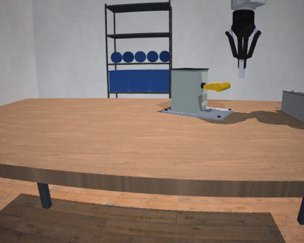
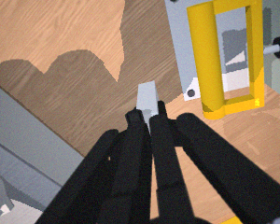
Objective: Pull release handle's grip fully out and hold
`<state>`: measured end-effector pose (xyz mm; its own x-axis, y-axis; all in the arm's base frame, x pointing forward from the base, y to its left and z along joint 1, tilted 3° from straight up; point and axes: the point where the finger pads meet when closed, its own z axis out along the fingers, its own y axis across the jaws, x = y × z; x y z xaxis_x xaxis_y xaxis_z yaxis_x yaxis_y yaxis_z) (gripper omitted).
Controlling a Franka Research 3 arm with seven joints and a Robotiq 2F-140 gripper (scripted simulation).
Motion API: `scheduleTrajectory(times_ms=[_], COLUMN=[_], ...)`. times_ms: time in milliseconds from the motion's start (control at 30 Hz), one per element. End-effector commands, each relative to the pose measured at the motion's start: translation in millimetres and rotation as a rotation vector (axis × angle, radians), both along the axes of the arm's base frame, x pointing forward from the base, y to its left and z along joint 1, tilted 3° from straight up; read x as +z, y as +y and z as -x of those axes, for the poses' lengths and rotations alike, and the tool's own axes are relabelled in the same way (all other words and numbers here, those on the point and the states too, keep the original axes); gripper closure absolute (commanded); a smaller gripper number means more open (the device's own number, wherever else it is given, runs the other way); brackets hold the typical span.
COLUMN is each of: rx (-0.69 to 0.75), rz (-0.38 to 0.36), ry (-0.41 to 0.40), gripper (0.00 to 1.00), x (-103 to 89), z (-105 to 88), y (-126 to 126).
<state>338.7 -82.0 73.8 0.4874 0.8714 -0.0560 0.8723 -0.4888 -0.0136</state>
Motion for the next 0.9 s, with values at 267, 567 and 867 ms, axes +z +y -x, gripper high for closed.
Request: scheduleTrajectory(times_ms=[267,567,867], rx=[0.006,0.006,-0.113], rz=[-0.002,-0.002,0.003], ry=[-0.001,-0.001,-0.006], gripper=[1.0,1.0,1.0], x=[1.2,1.2,2.4], z=[-0.9,-0.9,-3.2], y=[0.7,0.7,-0.5])
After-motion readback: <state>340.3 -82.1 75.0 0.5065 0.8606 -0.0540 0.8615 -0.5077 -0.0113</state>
